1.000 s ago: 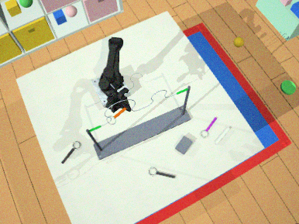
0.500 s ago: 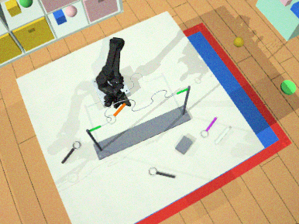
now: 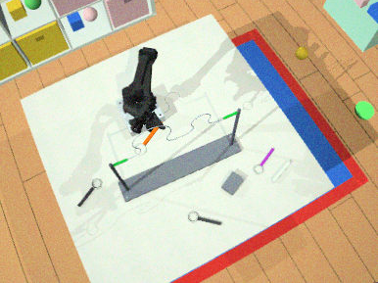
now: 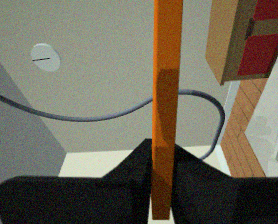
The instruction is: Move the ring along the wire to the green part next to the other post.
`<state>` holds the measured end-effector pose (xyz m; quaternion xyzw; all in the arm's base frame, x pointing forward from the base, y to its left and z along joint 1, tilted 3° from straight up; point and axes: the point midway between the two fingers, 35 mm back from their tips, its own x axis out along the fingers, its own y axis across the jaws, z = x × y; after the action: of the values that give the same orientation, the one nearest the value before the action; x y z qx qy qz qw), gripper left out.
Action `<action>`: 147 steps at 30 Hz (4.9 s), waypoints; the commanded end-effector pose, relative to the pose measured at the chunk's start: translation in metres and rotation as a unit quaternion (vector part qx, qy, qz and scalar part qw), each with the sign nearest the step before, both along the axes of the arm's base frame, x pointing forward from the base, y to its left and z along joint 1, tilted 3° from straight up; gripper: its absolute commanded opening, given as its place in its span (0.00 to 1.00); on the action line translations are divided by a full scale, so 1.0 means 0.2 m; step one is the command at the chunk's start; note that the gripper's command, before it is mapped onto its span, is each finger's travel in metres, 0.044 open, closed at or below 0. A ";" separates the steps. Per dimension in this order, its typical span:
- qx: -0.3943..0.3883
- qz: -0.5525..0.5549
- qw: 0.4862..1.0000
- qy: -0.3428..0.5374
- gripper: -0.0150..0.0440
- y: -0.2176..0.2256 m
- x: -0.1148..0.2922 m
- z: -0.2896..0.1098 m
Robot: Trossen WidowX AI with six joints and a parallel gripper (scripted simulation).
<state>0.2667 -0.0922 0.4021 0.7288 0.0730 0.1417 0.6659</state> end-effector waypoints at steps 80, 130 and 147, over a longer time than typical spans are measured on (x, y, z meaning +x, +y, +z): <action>-0.070 -0.001 0.997 0.027 0.00 -0.10 -0.03 0.27; -0.367 -0.025 0.924 0.107 0.00 -0.12 -0.04 0.19; -0.465 -0.036 0.874 0.134 0.00 -0.14 -0.04 0.17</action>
<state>0.2587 -0.1196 0.4341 0.3738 0.1900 -0.0221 0.9076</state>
